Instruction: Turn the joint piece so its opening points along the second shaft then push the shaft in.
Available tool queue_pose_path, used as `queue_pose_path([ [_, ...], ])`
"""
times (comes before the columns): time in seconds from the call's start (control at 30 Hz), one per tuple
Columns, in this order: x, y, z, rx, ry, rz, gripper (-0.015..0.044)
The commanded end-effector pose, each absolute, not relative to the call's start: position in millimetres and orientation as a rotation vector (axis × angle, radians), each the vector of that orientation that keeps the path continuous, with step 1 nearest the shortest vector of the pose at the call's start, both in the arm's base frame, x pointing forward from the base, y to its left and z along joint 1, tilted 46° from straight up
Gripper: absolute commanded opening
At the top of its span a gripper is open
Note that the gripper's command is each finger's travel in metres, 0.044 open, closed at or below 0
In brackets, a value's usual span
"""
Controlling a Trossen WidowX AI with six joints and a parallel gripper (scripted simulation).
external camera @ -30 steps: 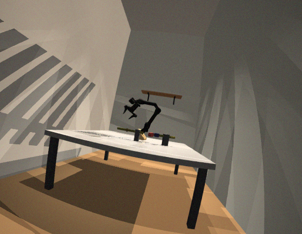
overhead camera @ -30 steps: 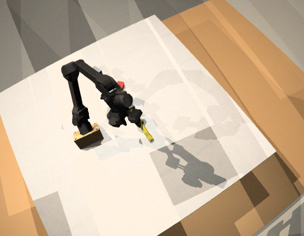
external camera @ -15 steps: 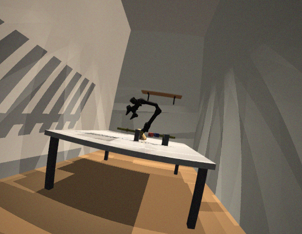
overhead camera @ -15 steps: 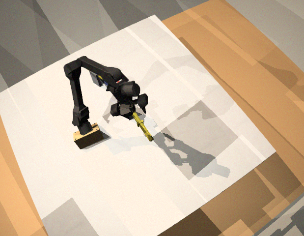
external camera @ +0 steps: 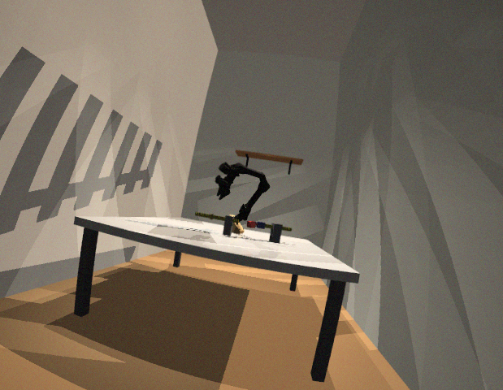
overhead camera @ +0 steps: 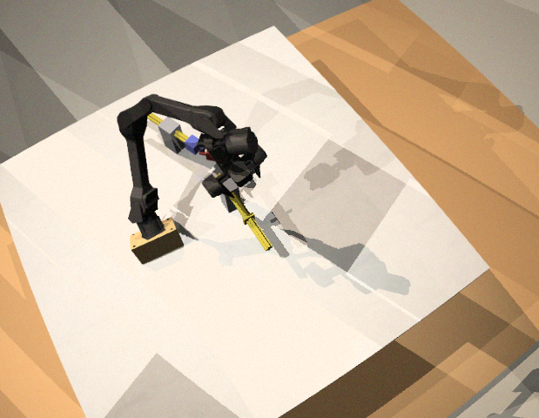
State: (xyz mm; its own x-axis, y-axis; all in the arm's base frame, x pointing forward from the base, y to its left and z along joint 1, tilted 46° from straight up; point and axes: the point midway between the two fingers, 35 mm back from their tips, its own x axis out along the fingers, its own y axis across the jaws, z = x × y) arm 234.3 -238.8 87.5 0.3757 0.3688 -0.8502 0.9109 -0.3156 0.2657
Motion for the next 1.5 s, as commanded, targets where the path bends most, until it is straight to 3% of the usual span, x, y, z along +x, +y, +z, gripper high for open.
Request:
queue_pose_path([
  [0.0, 244, -230, 94, 1.784, 1.158, -0.784, 0.044],
  [0.73, 296, -169, 139, 1.247, 1.307, -0.146, 0.044],
  [1.47, 329, -97, 184, 0.735, 1.255, 0.447, 0.044],
])
